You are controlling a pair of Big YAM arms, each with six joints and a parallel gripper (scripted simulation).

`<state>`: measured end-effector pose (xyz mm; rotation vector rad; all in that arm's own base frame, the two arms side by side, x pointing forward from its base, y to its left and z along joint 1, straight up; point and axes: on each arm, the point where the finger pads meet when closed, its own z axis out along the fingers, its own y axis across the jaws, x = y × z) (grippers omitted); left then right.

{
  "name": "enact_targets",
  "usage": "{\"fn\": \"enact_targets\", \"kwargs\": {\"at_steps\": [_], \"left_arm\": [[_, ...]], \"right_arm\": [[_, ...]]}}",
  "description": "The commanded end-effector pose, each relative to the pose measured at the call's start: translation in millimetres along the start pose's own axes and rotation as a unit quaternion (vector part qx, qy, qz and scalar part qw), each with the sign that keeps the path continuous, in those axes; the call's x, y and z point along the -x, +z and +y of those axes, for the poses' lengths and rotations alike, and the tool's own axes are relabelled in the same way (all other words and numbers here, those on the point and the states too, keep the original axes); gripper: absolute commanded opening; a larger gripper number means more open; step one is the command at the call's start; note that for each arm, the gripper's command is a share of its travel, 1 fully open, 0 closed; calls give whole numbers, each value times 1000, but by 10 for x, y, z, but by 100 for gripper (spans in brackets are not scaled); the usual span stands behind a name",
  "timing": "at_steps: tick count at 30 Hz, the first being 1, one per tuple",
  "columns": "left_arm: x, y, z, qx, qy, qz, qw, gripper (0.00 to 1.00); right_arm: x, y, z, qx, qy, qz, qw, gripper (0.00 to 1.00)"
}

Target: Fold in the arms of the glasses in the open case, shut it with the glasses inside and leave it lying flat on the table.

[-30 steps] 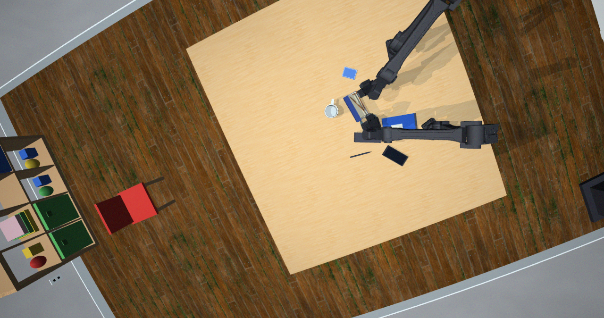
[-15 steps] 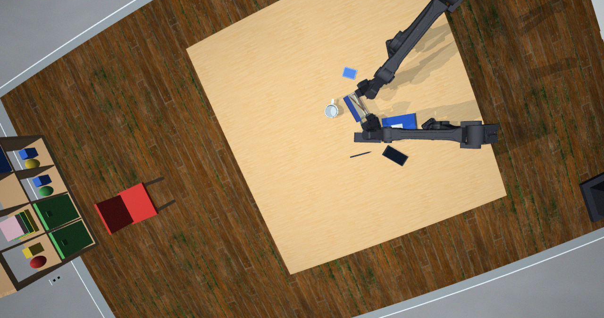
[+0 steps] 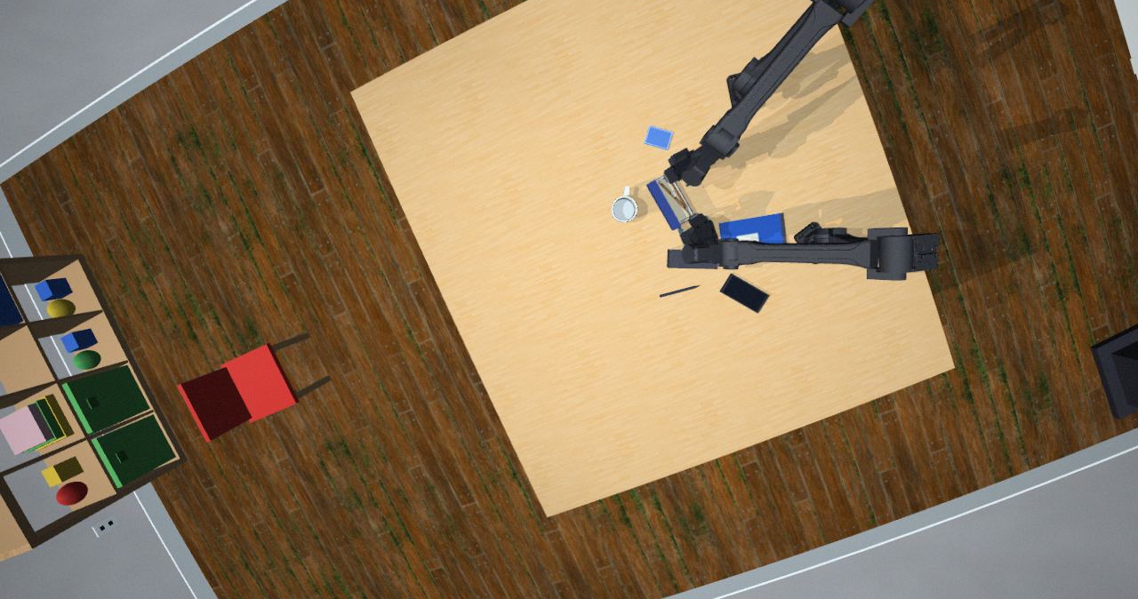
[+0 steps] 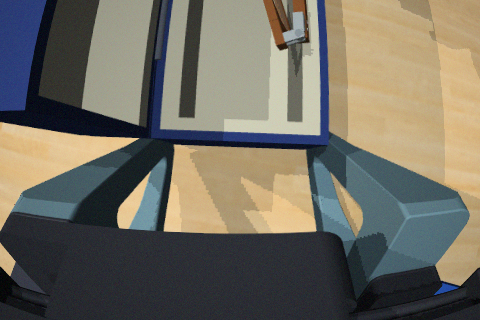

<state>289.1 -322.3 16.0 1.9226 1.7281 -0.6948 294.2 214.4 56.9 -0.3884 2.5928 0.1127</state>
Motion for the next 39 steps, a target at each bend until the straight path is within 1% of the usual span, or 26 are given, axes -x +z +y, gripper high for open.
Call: {"fn": "enact_targets", "kwargs": {"at_steps": [1, 4, 5, 10, 11, 13, 17, 21, 33, 37, 38, 39], "left_arm": [[239, -80, 262, 23, 23, -20, 999, 57], [239, -80, 262, 23, 23, -20, 999, 57], [239, -80, 262, 23, 23, -20, 999, 57], [239, -80, 262, 23, 23, -20, 999, 57], [239, -79, 262, 23, 23, -20, 999, 57], [239, -80, 262, 23, 23, -20, 999, 57], [239, -80, 262, 23, 23, -20, 999, 57], [239, -80, 262, 23, 23, -20, 999, 57], [239, -80, 262, 23, 23, -20, 999, 57], [239, -80, 262, 23, 23, -20, 999, 57], [239, -80, 262, 23, 23, -20, 999, 57], [239, -80, 262, 23, 23, -20, 999, 57]], "right_arm": [[367, -20, 30, 5, 1, -27, 1000, 0], [347, -8, 7, 2, 0, -25, 1000, 0], [390, -16, 21, 6, 1, -28, 1000, 0], [408, -3, -15, 1, 1, -28, 1000, 0], [406, -106, -29, 1, 1, -28, 1000, 0], [386, -197, 77, 10, -2, -29, 1000, 0], [399, -365, 83, 11, 8, -32, 999, 0], [373, -417, 77, 10, 7, -29, 1000, 0], [381, -880, 84, 13, 9, -33, 999, 0], [380, -866, 89, 12, 9, -31, 999, 0], [347, -801, 45, 6, 12, -23, 1000, 0], [360, -812, 56, 6, 11, -23, 1000, 0]]}}
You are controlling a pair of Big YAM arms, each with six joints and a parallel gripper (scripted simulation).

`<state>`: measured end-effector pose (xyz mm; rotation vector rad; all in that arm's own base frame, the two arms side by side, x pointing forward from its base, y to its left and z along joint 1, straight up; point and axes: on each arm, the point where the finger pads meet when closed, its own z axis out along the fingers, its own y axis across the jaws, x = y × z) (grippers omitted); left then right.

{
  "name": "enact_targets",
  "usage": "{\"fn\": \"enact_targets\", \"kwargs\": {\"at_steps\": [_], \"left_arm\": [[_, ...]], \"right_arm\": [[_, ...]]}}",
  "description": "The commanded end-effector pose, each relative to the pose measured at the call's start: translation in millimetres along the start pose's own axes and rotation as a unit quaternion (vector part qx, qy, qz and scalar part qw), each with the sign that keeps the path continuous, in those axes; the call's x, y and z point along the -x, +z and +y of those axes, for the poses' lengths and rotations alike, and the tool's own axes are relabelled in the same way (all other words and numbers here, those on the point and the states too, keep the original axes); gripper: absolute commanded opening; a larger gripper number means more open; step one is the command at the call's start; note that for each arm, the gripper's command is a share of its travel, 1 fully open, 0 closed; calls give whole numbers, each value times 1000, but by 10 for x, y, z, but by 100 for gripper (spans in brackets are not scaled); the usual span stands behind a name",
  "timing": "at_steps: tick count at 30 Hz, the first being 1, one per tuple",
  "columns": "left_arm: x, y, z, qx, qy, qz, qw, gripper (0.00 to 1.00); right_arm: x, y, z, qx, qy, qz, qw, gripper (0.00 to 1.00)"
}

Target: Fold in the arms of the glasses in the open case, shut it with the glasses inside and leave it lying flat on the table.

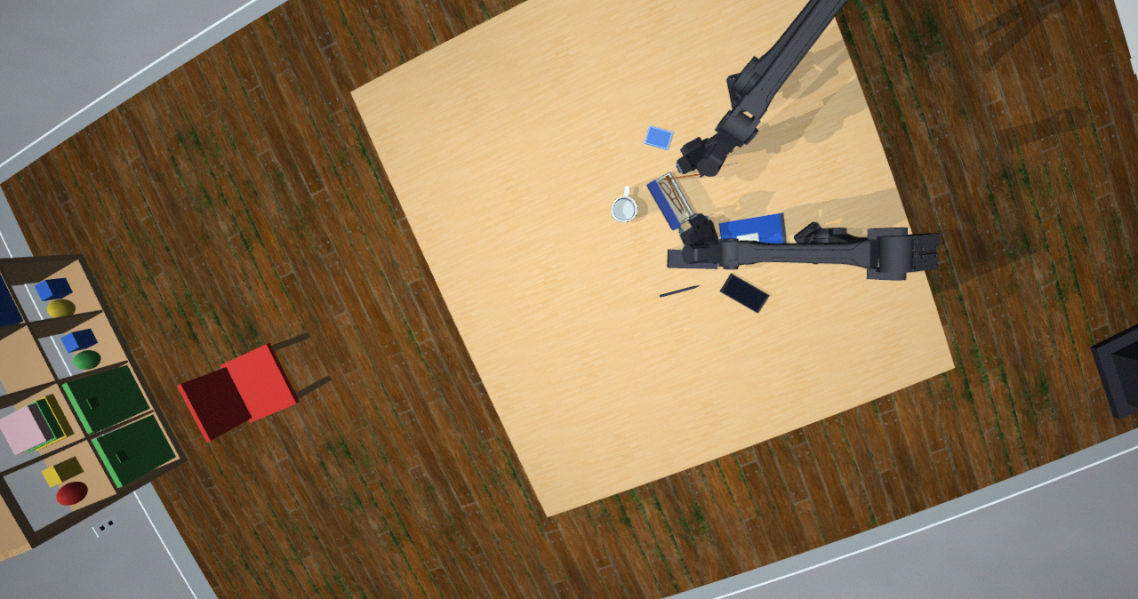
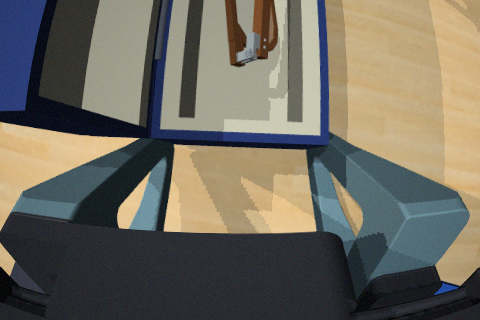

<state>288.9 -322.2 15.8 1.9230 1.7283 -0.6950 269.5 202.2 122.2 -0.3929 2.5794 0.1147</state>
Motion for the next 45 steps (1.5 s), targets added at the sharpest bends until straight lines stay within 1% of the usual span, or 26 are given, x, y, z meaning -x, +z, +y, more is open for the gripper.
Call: {"fn": "enact_targets", "kwargs": {"at_steps": [1, 2, 3, 19, 20, 26, 30, 32, 33, 34, 43, 45], "left_arm": [[240, -80, 264, 23, 23, -20, 999, 57], [240, -80, 264, 23, 23, -20, 999, 57], [241, -81, 265, 23, 23, -20, 999, 100], [171, -54, 219, 20, 18, -13, 1000, 100], [186, -153, 206, 20, 19, -14, 1000, 100], [183, -337, 202, 21, 20, -14, 999, 100], [263, -514, 283, 29, 26, -19, 999, 100], [263, -514, 283, 29, 26, -19, 999, 100], [179, -490, 191, 19, 20, -13, 1000, 100], [262, -577, 281, 28, 26, -18, 999, 100], [253, -900, 272, 29, 27, -17, 999, 100], [243, -870, 259, 25, 26, -16, 999, 100]], "right_arm": [[279, -111, 98, 6, 13, -17, 1000, 0], [286, -113, 101, 6, 14, -18, 1000, 0], [316, -113, 124, 10, 15, -24, 1000, 0], [101, -27, 77, 9, 11, -10, 1000, 0], [100, -27, 77, 9, 11, -10, 1000, 0], [99, -27, 76, 9, 10, -10, 1000, 0], [99, -27, 76, 9, 10, -10, 1000, 0], [99, -27, 76, 9, 10, -10, 1000, 0], [99, -27, 76, 9, 10, -10, 1000, 0], [99, -27, 76, 9, 10, -10, 1000, 0], [99, -27, 76, 9, 10, -10, 1000, 0], [99, -27, 76, 9, 10, -10, 1000, 0]]}}
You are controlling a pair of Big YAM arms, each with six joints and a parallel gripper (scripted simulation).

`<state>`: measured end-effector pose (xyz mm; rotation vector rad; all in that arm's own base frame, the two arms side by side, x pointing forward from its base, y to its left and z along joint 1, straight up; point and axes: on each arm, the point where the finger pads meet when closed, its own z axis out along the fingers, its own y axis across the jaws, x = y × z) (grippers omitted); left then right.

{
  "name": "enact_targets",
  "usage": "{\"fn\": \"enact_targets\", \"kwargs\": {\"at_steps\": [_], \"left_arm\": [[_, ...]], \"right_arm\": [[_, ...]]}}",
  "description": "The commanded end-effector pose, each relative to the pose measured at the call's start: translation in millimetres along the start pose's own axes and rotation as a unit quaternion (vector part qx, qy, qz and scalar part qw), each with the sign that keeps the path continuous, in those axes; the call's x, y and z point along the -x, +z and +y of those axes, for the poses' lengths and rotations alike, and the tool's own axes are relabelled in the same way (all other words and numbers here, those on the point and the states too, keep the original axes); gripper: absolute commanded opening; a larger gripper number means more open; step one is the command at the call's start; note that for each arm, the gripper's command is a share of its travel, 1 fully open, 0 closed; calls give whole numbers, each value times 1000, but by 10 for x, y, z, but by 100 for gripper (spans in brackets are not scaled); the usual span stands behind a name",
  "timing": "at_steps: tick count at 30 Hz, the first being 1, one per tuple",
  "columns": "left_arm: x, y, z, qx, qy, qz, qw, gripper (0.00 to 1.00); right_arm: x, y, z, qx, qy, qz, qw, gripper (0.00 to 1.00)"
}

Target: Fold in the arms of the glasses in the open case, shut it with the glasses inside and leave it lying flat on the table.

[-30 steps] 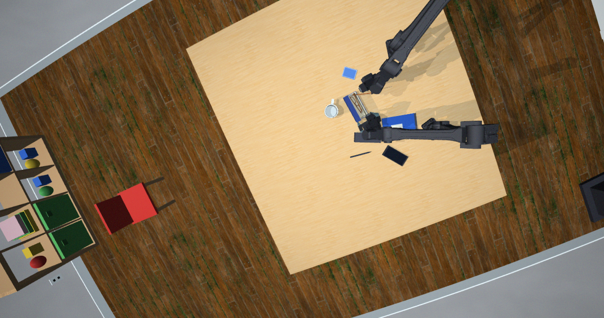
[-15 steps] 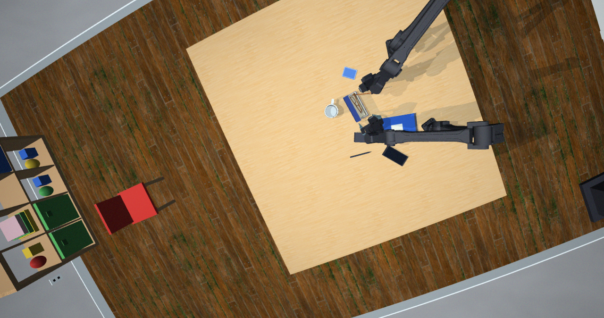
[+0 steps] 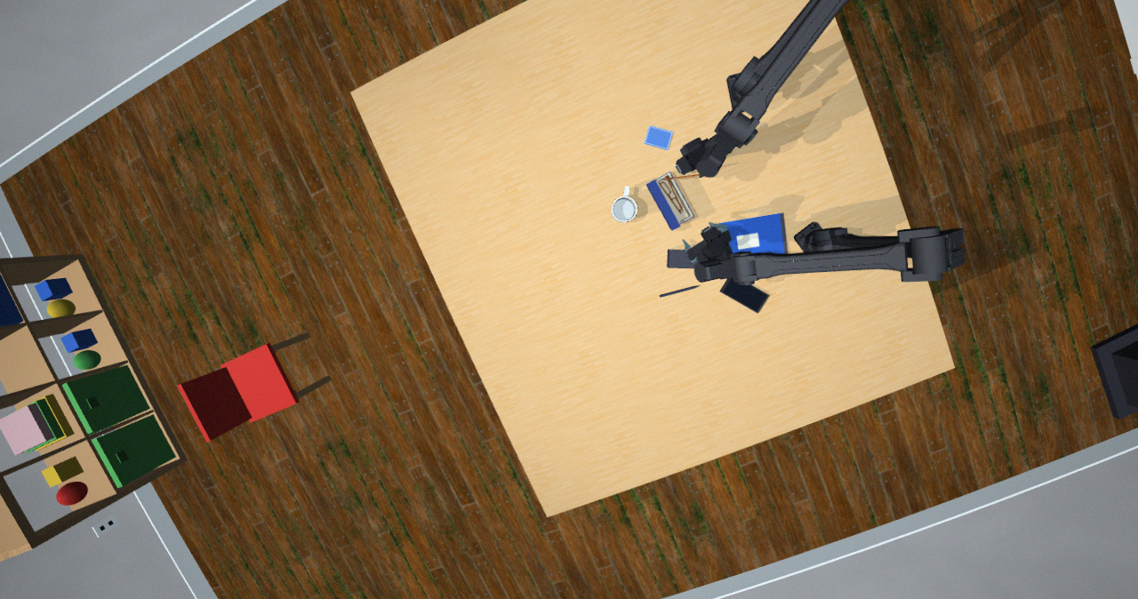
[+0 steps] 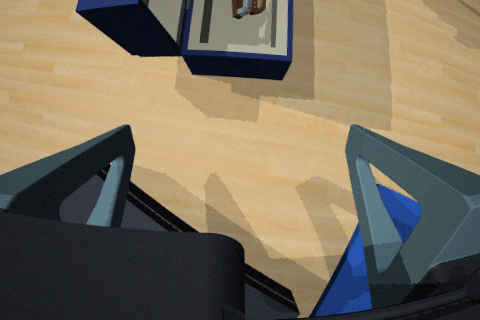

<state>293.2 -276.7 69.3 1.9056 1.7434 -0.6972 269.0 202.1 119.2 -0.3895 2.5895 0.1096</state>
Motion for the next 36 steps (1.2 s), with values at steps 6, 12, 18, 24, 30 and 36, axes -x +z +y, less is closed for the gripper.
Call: {"fn": "enact_targets", "kwargs": {"at_steps": [6, 12, 18, 24, 30, 36], "left_arm": [[258, -248, 499, 58, -10, -17, 998, 100], [404, -755, 987, 159, -66, -33, 984, 100], [463, -1289, 1468, 256, -116, -50, 958, 100], [521, -1702, 1703, 317, -144, -68, 935, 100], [548, -2330, 1958, 409, -186, -105, 887, 100], [536, -2977, 2182, 480, -232, -139, 835, 100]], "right_arm": [[117, -51, 76, 10, 9, -15, 1000, 0], [117, -51, 76, 10, 9, -15, 1000, 0], [117, -51, 76, 10, 9, -15, 1000, 0], [117, -51, 76, 10, 9, -15, 1000, 0], [117, -51, 76, 10, 9, -15, 1000, 0], [117, -51, 76, 10, 9, -15, 1000, 0]]}}
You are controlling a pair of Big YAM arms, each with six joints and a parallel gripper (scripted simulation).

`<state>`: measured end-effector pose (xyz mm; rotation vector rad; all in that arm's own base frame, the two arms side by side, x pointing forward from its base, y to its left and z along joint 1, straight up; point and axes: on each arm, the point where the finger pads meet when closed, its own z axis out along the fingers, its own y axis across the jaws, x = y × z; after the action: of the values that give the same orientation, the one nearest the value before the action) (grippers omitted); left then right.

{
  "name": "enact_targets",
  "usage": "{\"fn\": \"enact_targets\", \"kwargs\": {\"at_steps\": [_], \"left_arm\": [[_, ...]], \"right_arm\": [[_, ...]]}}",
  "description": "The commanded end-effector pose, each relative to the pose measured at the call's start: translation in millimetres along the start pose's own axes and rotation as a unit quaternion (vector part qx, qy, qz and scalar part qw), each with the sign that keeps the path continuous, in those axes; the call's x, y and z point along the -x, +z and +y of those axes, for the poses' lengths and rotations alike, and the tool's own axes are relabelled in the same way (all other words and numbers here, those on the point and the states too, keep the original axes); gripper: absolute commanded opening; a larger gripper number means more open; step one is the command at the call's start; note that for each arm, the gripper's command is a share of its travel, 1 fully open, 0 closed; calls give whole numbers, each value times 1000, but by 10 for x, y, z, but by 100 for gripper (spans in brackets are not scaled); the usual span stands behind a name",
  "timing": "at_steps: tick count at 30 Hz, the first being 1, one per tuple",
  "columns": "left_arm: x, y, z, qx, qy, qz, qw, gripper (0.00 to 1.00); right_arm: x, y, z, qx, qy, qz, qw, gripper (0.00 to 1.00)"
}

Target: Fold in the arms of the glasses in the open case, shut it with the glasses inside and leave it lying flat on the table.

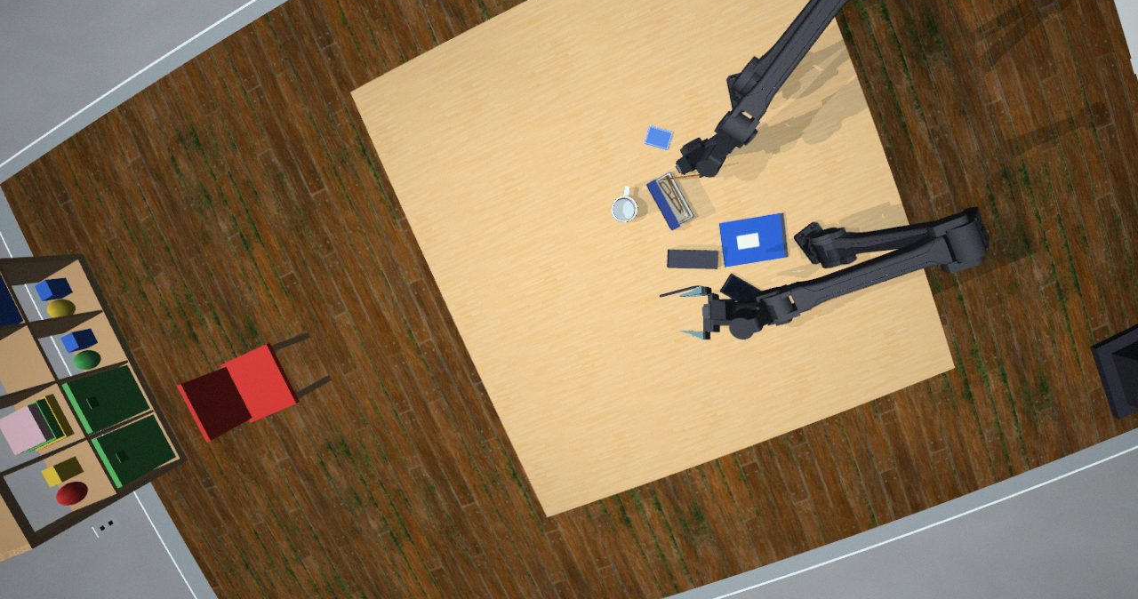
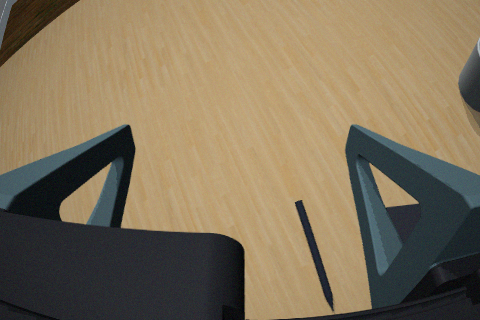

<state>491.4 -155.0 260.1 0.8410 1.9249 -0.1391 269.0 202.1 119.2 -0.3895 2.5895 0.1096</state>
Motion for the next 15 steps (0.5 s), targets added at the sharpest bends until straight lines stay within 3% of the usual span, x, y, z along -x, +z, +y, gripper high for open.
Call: {"fn": "enact_targets", "kwargs": {"at_steps": [1, 4, 5, 15], "left_arm": [[631, -151, 448, 50, -40, -58, 996, 100], [794, -258, 688, 72, -59, -65, 994, 100], [875, -398, 739, 93, -62, -92, 989, 100], [1152, -1009, 1487, 206, -159, -158, 952, 100]], "right_arm": [[117, -51, 76, 10, 9, -15, 1000, 0], [117, -51, 76, 10, 9, -15, 1000, 0], [117, -51, 76, 10, 9, -15, 1000, 0], [117, -51, 76, 10, 9, -15, 1000, 0]]}}
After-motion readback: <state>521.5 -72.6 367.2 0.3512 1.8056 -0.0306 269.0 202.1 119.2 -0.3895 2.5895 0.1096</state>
